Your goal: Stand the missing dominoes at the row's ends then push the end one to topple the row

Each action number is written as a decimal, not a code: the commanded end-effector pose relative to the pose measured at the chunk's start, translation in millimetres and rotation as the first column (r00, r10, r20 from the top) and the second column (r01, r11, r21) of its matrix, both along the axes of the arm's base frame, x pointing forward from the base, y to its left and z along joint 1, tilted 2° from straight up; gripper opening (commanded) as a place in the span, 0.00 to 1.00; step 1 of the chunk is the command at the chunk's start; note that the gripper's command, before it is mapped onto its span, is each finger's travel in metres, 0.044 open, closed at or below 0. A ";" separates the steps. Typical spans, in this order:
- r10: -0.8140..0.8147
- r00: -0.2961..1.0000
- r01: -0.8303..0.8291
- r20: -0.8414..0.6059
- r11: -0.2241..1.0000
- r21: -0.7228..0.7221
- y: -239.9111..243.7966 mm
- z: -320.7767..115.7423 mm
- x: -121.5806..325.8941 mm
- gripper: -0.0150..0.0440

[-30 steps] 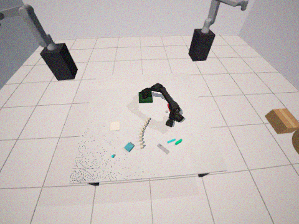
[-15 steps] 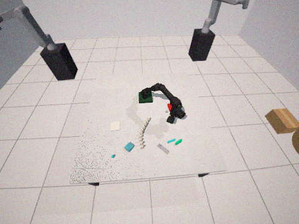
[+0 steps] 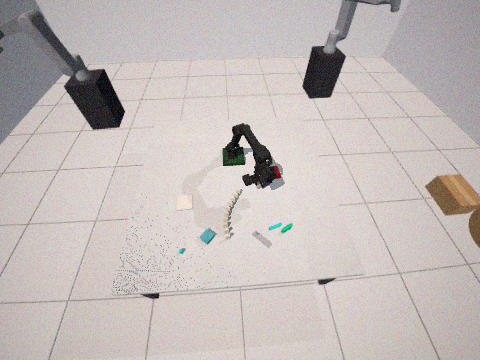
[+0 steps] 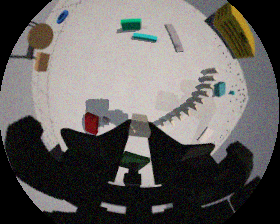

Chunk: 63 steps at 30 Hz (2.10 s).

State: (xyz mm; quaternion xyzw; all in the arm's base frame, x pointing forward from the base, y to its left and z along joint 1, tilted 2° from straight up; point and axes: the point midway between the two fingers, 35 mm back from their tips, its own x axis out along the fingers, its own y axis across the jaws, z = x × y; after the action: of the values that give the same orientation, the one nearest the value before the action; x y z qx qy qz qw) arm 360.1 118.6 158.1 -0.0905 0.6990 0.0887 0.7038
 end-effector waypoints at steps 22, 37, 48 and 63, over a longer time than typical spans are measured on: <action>-0.737 0.675 0.737 0.010 0.675 -0.005 -93.1 -16.2 -66.2 0.44; -0.737 0.675 0.737 0.010 0.675 -0.005 -94.2 -85.6 -64.2 0.44; -0.737 0.675 0.737 0.010 0.675 -0.006 -95.6 -123.2 -71.2 0.44; -0.737 0.675 0.737 0.010 0.675 -0.006 -95.6 -123.2 -71.2 0.61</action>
State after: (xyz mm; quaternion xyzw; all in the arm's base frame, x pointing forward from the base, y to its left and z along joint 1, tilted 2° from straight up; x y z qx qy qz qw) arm 289.6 24.0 36.0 0.1977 0.6741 -0.2043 0.6818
